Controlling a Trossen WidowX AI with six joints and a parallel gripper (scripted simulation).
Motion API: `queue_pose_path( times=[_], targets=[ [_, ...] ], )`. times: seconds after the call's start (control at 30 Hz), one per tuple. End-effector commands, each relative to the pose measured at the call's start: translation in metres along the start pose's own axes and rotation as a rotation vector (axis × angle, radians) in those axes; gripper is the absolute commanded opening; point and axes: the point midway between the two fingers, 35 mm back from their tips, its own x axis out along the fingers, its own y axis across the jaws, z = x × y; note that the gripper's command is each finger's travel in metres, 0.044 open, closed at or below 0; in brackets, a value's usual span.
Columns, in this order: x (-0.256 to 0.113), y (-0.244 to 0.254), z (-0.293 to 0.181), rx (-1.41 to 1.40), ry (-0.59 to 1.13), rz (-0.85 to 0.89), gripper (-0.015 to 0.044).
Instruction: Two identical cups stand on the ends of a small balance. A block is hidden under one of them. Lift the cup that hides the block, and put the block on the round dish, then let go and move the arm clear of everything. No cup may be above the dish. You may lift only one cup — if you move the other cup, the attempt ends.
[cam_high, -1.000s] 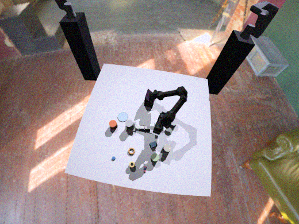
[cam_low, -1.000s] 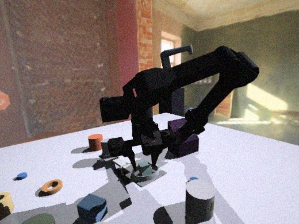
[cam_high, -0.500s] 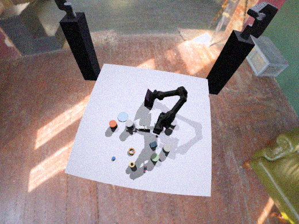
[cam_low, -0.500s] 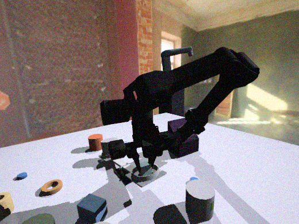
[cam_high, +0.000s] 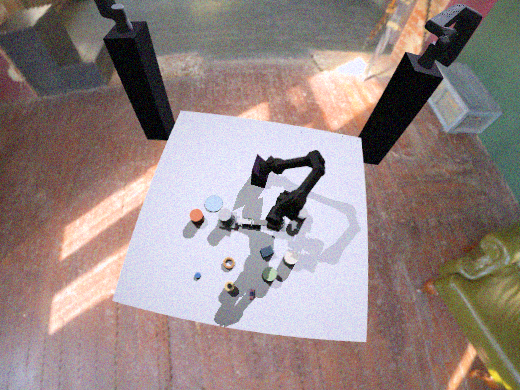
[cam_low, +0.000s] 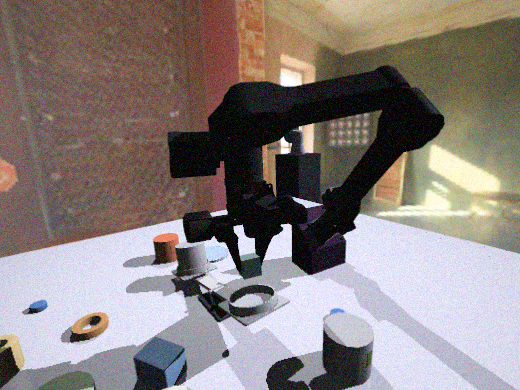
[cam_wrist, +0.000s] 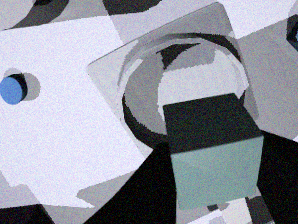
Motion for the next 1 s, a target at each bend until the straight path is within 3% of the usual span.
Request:
queue_pose_path(
  times=[0.0, 0.17, 0.37, 0.97],
  targets=[
    [-0.019, 0.000, -0.001, 0.000, 0.005, -0.002, 0.0000],
    [-0.040, 0.003, -0.001, 0.000, 0.001, 0.000, 0.0000],
    [-0.040, -0.004, -0.014, 0.023, 0.009, -0.005, 0.0000],
    [-0.018, -0.047, -0.169, 0.060, 0.047, -0.019, 0.0000]
  ],
)
